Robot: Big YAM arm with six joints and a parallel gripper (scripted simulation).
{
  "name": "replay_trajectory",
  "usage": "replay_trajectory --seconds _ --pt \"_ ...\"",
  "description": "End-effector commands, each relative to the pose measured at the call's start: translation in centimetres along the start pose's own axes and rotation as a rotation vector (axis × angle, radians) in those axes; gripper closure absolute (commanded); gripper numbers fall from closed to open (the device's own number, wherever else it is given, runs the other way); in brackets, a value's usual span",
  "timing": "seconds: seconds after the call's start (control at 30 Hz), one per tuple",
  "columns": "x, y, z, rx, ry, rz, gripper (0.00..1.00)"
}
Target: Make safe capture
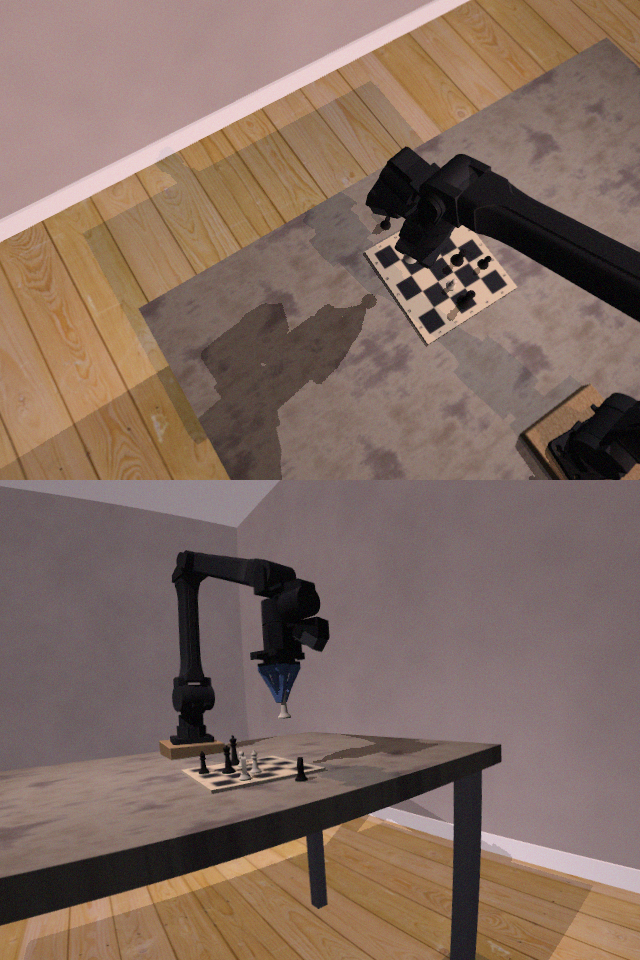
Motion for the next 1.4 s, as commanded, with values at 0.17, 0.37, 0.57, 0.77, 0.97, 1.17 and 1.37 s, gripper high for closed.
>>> replay_trajectory --seconds 0.17,0.37,0.57,0.77,0.97,1.17,1.37 --pt "-1.5 -1.4 -2.4 0.023 -0.043 -0.007 1.00" --pt "-2.0 -6.2 -2.1 0.025 -0.033 -0.283 1.00" --pt "-2.0 -7.1 -2.1 0.027 -0.032 -0.338 1.00" --pt "-2.6 -6.1 -3.0 0.040 -0.046 -0.362 1.00" --pt "-2.2 -6.8 -2.5 0.036 -0.040 -0.346 1.00" --pt "-2.8 -6.8 -1.3 0.044 -0.048 -0.354 1.00" --pt "-1.3 -5.6 2.9 0.002 -0.008 -0.355 1.00"
Point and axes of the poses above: the point where the finger pads meet when closed, its own z axis out along the fingers, its own y axis across the jaws, x = y × z, the point moved 6 cm from there along -z, back along the fingers, and after that the axes turned 15 degrees about -z, right-handed, at the moved point
